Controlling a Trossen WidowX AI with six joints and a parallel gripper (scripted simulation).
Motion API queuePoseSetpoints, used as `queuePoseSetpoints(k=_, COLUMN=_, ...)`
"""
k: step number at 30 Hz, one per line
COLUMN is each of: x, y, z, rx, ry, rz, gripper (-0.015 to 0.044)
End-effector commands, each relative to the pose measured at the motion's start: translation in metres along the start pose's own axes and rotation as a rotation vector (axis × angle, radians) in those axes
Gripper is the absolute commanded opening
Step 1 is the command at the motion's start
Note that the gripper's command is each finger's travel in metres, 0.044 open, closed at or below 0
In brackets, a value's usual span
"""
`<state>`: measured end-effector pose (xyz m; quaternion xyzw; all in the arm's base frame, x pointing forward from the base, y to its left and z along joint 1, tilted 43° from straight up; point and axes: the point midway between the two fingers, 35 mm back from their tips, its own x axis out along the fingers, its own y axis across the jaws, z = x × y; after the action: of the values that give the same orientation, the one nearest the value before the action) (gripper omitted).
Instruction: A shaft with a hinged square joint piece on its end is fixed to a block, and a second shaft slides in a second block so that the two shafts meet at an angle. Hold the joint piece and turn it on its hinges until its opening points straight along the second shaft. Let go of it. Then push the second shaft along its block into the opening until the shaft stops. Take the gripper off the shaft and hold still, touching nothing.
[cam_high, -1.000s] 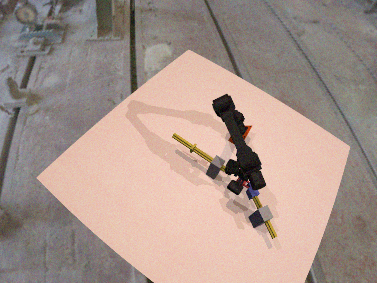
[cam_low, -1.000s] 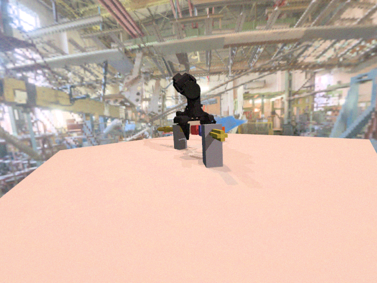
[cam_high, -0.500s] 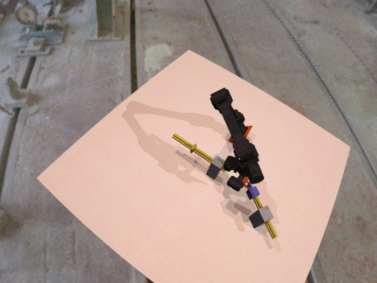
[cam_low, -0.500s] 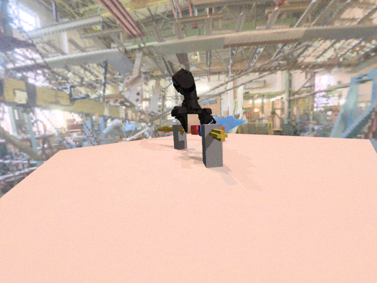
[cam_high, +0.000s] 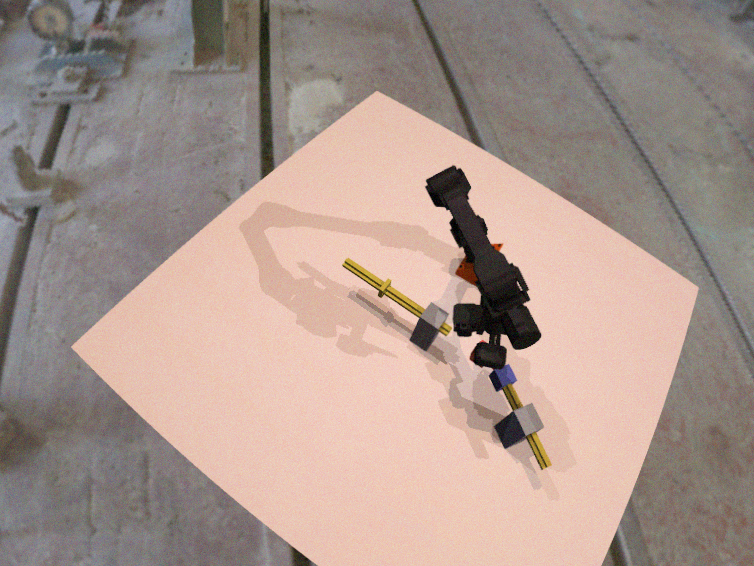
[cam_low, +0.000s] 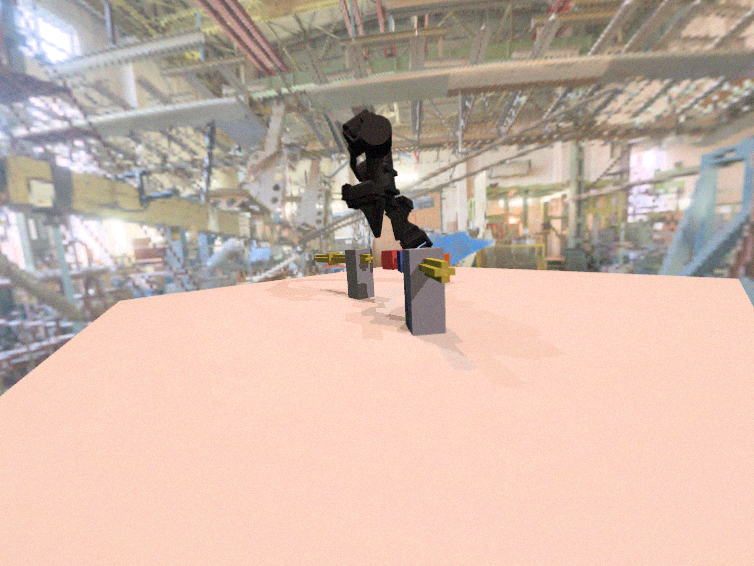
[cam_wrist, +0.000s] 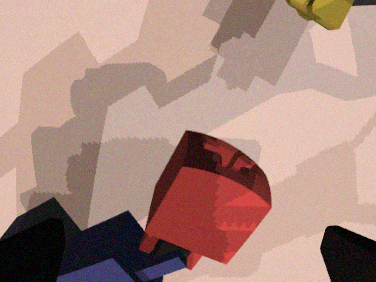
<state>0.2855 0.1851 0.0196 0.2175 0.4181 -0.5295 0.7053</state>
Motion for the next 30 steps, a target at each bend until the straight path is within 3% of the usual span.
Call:
queuePoseSetpoints(k=1, x=-0.016, y=0.002, z=-0.003, rx=-0.123, ry=0.005, rz=0.006, gripper=0.0440)
queuePoseSetpoints(k=15, x=-0.077, y=-0.001, z=-0.008, rx=-0.581, ry=-0.009, rz=0.030, gripper=0.0440)
queuePoseSetpoints(k=23, x=-0.078, y=-0.003, z=-0.008, rx=-0.570, ry=-0.015, rz=0.030, gripper=0.0440)
queuePoseSetpoints(k=30, x=-0.070, y=-0.007, z=0.013, rx=-0.371, ry=0.072, rz=0.041, gripper=0.0440)
